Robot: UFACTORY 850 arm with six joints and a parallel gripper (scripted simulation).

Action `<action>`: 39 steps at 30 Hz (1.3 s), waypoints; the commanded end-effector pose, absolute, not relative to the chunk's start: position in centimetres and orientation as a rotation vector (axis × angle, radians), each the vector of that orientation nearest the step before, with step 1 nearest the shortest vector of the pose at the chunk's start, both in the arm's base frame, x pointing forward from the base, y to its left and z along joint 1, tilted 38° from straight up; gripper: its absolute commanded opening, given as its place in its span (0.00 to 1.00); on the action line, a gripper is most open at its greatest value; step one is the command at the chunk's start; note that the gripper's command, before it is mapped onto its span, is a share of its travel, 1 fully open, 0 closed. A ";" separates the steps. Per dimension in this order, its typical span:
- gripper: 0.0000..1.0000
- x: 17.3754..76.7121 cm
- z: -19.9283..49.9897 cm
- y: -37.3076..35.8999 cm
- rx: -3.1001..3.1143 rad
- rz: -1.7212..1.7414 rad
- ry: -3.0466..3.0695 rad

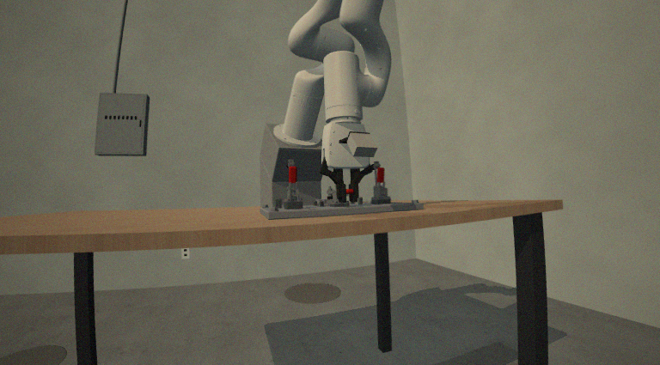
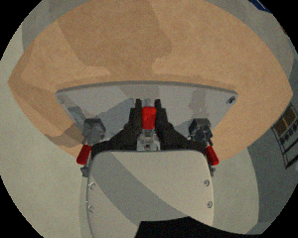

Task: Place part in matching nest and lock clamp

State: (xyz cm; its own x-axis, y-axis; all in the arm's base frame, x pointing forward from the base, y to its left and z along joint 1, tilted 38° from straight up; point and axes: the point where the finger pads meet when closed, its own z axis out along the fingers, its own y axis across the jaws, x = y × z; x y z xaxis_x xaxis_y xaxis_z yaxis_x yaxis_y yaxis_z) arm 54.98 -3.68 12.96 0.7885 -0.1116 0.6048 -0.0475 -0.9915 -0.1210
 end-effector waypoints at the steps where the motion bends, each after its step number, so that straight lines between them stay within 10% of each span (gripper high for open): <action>1: 0.00 55.0 13.0 -3.7 -2.876 -0.983 0.128; 15: 0.00 55.0 13.0 -3.7 -2.876 -0.983 0.128; 16: 0.47 55.0 13.0 -3.7 -2.876 -0.983 0.128; 39: 0.47 55.0 13.0 -3.7 -2.876 -0.983 0.128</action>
State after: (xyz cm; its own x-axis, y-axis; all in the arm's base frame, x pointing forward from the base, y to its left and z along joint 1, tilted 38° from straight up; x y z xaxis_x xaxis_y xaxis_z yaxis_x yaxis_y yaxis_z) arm 55.02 -3.68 12.93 0.7886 -0.1116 0.6047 -0.0474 -0.9915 -0.1211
